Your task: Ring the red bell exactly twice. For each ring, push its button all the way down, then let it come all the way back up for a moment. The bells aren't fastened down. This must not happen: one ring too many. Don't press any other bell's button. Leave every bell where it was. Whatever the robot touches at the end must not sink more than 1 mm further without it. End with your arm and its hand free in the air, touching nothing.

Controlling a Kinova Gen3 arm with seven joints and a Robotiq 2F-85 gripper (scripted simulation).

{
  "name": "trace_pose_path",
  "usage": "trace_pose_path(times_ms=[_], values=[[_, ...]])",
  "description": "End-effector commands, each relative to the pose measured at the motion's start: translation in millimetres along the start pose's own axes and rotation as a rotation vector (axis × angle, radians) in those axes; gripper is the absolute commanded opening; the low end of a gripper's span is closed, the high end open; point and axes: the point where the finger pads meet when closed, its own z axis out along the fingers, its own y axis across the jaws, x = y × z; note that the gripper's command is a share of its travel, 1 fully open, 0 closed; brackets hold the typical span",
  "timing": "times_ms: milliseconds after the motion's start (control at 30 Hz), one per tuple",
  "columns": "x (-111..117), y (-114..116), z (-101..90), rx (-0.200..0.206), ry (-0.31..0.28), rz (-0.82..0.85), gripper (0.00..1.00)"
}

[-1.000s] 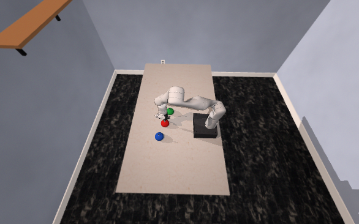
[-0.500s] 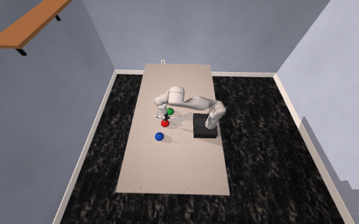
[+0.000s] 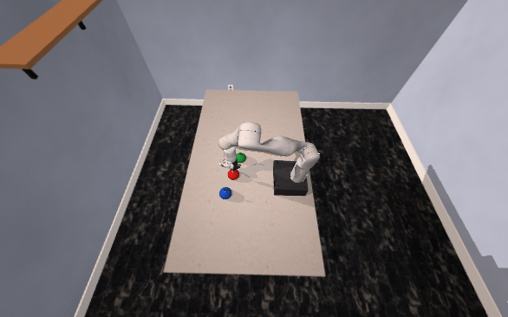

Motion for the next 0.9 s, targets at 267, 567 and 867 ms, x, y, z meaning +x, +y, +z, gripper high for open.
trace_pose_path(times_ms=[267,567,867], values=[[0.1,0.6,-0.7,-0.002,0.001,0.000,0.00],[0.1,0.6,-0.7,-0.002,0.001,0.000,0.00],[0.0,0.6,-3.3,-0.002,0.001,0.000,0.00]])
